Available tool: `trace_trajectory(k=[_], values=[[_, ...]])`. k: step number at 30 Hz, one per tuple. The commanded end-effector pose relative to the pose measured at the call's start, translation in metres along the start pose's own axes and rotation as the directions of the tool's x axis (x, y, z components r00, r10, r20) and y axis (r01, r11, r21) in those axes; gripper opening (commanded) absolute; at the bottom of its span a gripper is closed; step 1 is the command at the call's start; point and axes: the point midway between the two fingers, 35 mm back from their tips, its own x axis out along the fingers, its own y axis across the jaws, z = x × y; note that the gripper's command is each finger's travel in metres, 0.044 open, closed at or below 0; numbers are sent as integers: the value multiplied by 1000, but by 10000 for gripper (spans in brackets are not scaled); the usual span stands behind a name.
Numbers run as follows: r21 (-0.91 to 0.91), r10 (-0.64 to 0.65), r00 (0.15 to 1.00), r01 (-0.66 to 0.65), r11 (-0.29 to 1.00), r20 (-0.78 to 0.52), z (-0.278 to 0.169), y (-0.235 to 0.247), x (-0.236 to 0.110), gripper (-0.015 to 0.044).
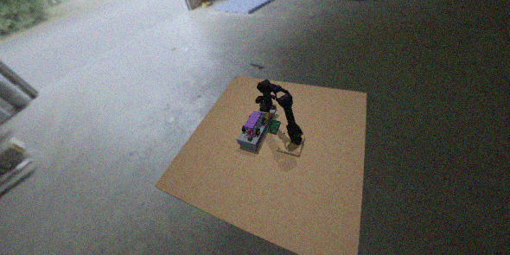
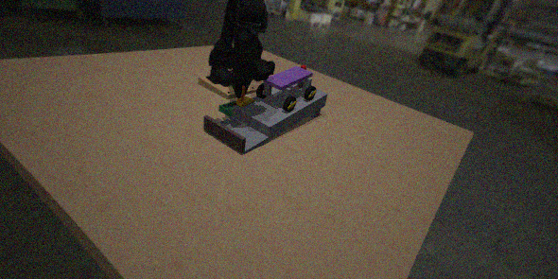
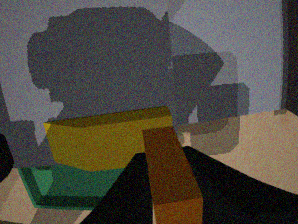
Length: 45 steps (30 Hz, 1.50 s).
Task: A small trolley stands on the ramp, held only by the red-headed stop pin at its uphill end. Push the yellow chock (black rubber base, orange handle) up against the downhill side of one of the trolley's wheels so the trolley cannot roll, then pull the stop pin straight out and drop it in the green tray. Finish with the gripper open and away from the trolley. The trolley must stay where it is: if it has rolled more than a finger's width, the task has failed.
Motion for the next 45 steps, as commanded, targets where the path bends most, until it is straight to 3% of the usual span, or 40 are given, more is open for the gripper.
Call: trace_trajectory(k=[1, 45], values=[[4, 5, 1000, -5, 1000, -1, 0, 1, 8, 0], [4, 9, 1000, -9, 1000, -1, 0, 41, 8, 0]])
